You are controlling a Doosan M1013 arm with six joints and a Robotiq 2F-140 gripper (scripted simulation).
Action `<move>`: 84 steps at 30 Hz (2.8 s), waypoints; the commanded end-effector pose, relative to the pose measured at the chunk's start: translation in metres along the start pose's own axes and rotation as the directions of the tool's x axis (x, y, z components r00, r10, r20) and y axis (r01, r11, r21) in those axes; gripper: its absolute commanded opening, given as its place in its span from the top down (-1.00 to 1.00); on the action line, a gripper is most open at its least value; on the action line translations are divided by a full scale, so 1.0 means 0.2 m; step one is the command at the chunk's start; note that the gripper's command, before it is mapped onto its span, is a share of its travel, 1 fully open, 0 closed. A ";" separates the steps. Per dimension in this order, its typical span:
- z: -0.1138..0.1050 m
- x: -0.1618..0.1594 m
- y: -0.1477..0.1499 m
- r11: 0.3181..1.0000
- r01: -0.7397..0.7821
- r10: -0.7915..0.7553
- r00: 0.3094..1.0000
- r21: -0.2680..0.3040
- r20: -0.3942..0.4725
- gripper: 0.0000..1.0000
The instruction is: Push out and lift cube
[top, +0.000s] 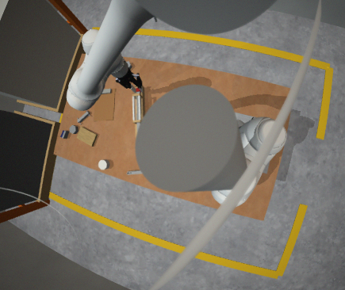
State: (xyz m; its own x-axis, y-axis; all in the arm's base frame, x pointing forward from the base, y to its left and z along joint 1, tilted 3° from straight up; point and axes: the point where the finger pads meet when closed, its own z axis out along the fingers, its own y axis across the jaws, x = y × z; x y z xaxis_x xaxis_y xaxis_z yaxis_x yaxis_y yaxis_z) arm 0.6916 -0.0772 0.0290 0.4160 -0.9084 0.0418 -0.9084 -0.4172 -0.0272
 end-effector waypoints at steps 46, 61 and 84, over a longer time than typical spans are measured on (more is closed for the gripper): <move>0.00 0.00 0.00 1.000 0.000 0.000 1.000 0.000 0.000 1.00; -0.25 0.00 0.00 1.000 0.000 0.000 1.000 0.000 0.000 1.00; -0.41 0.00 0.00 1.000 0.000 0.000 1.000 0.000 0.000 1.00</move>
State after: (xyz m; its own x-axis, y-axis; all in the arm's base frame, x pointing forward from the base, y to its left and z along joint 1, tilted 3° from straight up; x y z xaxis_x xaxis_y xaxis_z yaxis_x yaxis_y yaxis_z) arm 0.6882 -0.0751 0.1099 0.4160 -0.9084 0.0418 -0.9084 -0.4172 -0.0272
